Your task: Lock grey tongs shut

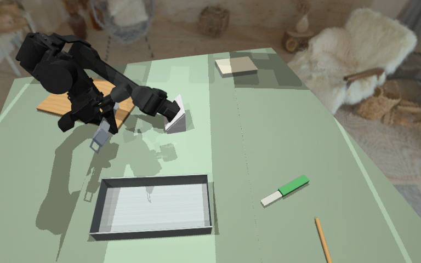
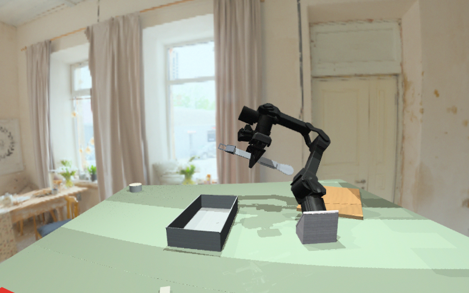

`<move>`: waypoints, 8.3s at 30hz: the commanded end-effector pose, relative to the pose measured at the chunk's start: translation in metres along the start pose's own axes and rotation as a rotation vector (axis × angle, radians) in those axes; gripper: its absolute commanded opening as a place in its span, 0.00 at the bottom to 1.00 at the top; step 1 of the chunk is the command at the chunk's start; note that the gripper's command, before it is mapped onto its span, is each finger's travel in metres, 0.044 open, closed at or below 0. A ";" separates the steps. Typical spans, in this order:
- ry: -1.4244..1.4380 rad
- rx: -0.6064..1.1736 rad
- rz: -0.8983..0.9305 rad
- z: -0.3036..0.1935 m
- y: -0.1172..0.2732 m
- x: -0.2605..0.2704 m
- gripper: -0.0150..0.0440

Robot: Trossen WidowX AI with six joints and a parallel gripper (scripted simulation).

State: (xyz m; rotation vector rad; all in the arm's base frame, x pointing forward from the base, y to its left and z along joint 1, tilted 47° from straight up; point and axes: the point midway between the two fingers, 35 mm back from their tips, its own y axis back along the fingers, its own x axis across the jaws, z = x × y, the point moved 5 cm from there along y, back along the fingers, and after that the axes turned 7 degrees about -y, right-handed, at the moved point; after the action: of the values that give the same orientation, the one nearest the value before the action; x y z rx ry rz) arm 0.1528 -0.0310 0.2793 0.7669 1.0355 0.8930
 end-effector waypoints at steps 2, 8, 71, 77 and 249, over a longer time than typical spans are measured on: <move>-0.006 -0.008 0.078 -0.002 0.004 0.020 0.00; -0.008 -0.009 0.157 -0.006 0.010 0.039 0.00; 0.131 0.464 0.539 -0.164 0.089 0.140 0.00; 0.154 0.523 0.511 -0.184 0.093 0.135 0.00; 0.101 1.215 -0.595 -0.246 0.045 -0.043 0.00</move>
State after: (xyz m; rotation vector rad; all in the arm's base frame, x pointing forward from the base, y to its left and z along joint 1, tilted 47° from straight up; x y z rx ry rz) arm -0.0989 -0.0218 0.2537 1.2906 1.7669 -0.3214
